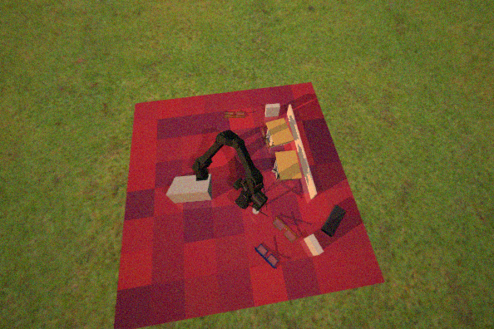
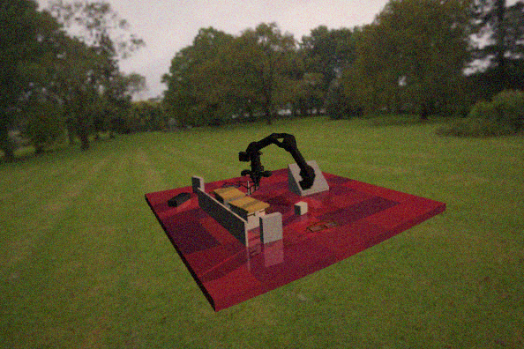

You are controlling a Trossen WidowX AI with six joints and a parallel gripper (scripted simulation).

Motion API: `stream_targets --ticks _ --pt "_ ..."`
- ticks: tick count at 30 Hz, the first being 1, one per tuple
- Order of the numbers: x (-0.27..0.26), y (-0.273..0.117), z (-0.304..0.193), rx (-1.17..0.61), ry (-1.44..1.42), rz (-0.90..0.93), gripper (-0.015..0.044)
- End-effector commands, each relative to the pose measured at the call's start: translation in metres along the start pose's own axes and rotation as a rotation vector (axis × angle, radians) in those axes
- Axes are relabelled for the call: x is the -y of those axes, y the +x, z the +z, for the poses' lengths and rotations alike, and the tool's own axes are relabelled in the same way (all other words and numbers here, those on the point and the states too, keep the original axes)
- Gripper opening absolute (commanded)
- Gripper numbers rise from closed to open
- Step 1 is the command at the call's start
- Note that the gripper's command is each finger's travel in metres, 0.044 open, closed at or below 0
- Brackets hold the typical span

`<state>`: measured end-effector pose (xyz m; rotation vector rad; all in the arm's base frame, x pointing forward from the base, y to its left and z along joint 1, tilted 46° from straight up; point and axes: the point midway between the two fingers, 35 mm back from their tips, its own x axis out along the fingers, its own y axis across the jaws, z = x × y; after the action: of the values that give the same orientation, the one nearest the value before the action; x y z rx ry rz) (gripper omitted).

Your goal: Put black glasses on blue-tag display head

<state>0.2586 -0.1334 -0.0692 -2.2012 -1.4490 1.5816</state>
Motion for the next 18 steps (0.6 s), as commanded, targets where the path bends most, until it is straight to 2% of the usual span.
stream_targets --ticks 1,18 --pt "0.002 -0.003 -0.007 -0.004 -0.003 0.007 0.0000" --pt "0.004 -0.003 -0.018 -0.004 -0.003 0.007 0.0000"
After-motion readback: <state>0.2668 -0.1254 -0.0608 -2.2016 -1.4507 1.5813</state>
